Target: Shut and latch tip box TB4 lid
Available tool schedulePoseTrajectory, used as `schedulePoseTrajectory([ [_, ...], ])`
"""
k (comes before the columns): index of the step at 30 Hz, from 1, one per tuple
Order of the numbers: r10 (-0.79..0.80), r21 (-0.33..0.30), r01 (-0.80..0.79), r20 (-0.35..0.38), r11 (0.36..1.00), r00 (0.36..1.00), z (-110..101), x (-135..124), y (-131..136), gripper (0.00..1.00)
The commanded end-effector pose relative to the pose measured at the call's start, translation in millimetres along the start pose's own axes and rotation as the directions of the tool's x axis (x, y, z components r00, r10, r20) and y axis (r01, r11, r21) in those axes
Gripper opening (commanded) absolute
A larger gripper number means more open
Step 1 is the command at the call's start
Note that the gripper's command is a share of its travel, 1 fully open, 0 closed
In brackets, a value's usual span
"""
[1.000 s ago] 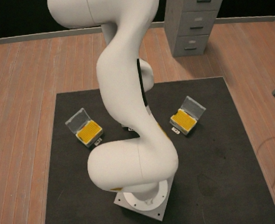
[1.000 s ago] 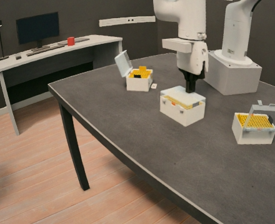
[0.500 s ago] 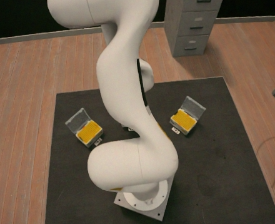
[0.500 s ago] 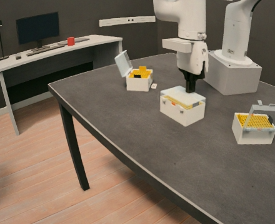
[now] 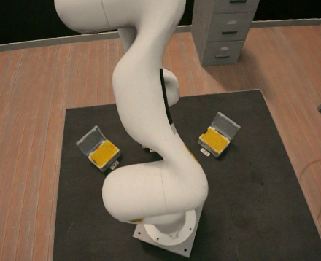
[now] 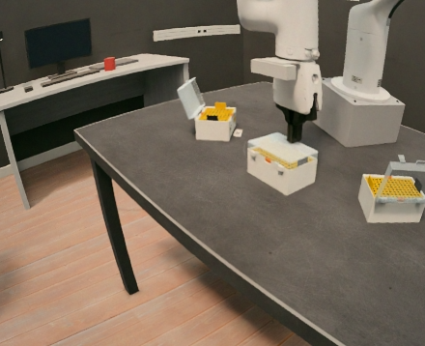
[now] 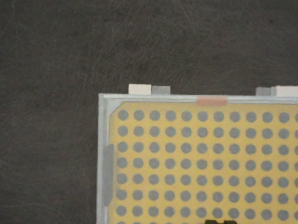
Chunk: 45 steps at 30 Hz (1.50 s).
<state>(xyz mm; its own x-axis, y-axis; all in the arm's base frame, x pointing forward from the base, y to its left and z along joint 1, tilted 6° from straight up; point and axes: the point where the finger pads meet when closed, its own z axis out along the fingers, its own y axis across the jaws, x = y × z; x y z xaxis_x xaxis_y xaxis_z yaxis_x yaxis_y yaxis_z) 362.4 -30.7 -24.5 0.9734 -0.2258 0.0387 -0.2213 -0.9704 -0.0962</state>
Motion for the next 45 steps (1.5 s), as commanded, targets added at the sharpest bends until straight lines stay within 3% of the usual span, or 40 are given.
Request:
schedulePoseTrajectory([
  [1,0.000,0.001,0.000,-0.001,1.000,1.000,-7.0,0.7,-0.1,0.00],
  [28,0.000,0.001,0.000,-0.001,1.000,1.000,-45.3,0.7,-0.1,0.00],
  [45,0.000,0.001,0.000,-0.001,1.000,1.000,-46.2,0.7,-0.1,0.00],
])
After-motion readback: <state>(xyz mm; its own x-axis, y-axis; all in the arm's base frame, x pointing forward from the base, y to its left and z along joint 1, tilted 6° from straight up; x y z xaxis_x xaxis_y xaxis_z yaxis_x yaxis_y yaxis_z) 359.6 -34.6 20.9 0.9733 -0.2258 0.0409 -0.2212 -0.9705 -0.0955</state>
